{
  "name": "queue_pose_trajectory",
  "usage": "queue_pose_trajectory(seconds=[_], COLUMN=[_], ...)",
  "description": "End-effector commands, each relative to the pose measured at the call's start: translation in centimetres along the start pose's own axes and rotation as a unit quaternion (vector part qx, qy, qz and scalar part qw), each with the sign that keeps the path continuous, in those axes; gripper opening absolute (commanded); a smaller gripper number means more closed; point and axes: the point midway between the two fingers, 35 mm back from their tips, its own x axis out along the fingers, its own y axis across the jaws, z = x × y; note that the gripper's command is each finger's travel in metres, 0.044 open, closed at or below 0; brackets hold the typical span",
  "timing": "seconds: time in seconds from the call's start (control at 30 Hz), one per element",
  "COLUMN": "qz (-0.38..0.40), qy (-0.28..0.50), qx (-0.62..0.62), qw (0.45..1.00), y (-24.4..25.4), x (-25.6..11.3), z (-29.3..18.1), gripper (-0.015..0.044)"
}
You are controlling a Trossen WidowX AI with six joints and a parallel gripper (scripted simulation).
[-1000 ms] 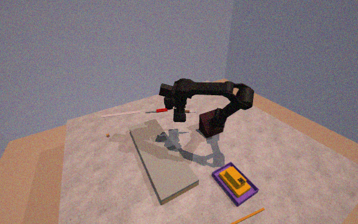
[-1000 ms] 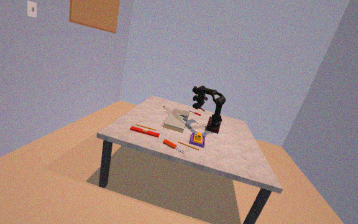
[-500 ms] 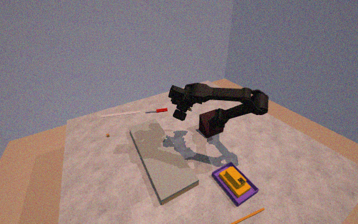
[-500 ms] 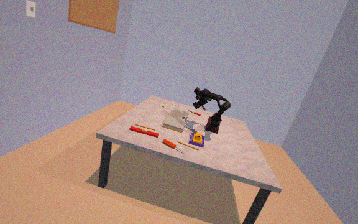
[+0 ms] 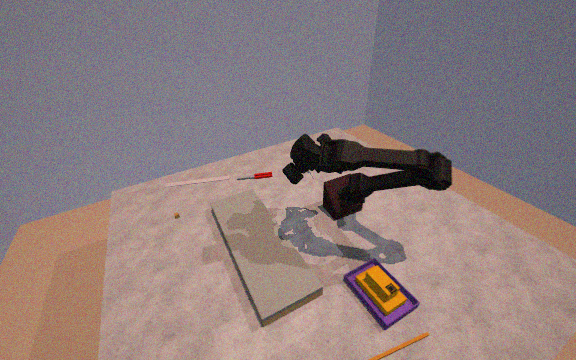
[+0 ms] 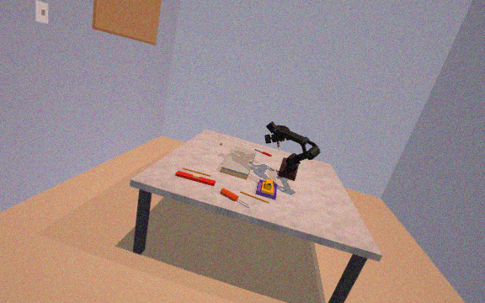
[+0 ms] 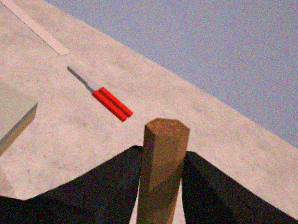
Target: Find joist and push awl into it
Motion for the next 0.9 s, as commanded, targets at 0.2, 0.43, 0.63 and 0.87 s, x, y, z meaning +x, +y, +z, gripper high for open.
queue_pose_trajectory(seconds=[0.2, 0.43, 0.63, 0.87], qz=[-0.011, -0.012, -0.014, -0.015], qy=[-0.062, -0.064, -0.069, -0.078], qx=[0.089, 0.099, 0.114, 0.131], qw=[0.994, 0.993, 0.991, 0.988], y=[-1.2, 0.4, 2.4, 5.2], x=[-0.6, -1.0, -1.4, -1.7], z=[0.4, 1.6, 3.0, 4.4], gripper=[0.0, 0.0, 0.0, 0.0])
